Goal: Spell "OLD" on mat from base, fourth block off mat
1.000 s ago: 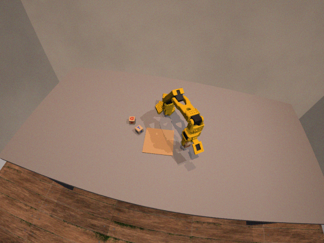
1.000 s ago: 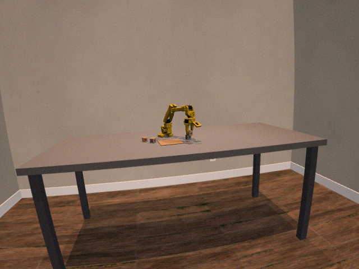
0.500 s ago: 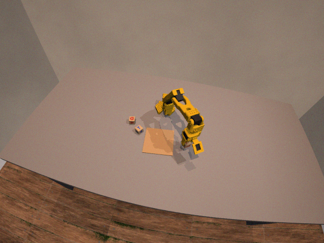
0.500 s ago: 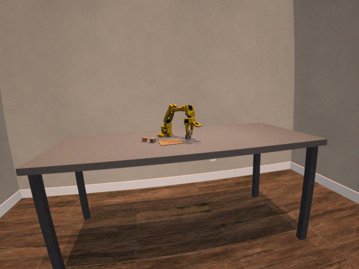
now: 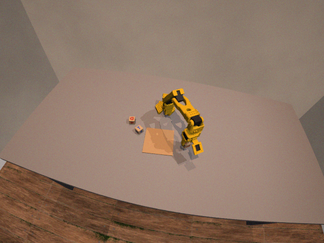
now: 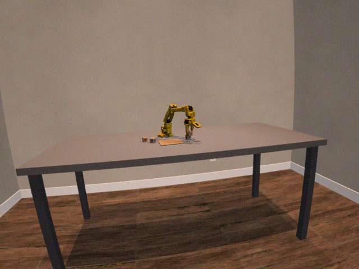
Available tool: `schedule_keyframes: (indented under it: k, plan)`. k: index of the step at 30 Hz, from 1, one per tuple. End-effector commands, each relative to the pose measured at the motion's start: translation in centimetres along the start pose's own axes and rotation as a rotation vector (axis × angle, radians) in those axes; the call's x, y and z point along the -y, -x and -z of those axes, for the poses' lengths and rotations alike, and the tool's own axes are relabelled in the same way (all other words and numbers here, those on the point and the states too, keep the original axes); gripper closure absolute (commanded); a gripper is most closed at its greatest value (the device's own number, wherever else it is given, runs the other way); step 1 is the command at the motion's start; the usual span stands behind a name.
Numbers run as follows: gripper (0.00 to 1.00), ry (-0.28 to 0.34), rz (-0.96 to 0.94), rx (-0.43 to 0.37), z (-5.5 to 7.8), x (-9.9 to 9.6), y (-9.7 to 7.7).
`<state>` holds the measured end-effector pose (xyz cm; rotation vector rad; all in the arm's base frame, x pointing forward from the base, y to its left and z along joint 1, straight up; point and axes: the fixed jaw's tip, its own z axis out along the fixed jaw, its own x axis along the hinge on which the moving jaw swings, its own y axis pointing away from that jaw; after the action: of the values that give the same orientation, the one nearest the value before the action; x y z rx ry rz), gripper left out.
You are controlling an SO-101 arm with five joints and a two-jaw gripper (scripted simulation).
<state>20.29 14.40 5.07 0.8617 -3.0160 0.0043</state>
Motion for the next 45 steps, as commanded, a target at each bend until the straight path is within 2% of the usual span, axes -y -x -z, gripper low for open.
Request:
schedule_keyframes:
  k: [1, 45]
  plan:
    - [1.00, 0.004, 0.000, 0.085, 1.6, -0.2, 0.8]
    - [1.00, 0.004, 0.000, 0.080, 0.0, -0.2, 0.9]
